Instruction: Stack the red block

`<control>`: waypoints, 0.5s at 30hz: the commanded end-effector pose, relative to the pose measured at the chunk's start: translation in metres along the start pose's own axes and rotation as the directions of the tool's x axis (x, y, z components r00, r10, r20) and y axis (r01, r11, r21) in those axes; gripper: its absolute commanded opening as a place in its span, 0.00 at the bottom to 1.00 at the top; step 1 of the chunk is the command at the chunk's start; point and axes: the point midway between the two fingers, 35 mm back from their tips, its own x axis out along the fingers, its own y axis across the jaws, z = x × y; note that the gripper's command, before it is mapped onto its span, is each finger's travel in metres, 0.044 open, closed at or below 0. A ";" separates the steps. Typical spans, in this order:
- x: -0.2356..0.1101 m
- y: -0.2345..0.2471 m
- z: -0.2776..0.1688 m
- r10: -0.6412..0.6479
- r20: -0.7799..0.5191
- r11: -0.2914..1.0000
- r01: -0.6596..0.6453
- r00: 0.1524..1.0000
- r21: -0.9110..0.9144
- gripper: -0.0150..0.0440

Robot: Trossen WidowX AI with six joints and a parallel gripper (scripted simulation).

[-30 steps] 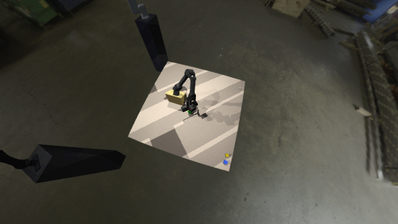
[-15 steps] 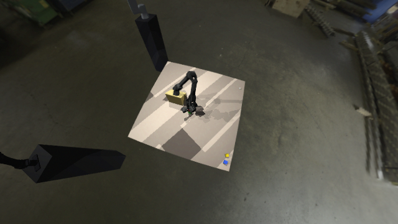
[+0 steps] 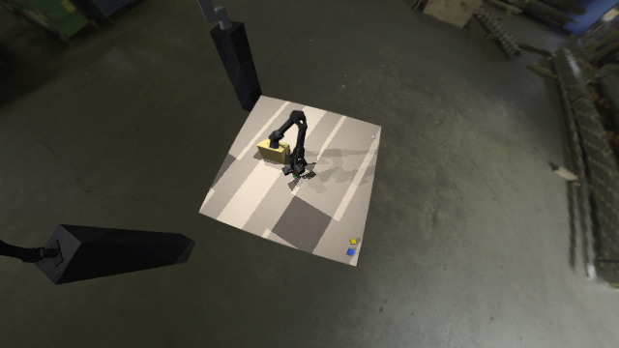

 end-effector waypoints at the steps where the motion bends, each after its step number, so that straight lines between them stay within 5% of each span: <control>1: 0.001 0.000 -0.001 0.005 -0.001 1.000 -0.005 1.000 0.005 0.25; 13: -0.001 0.000 0.000 0.005 0.000 1.000 -0.005 1.000 0.005 0.25; 15: 0.001 0.000 0.000 0.000 0.000 1.000 0.000 1.000 0.000 0.34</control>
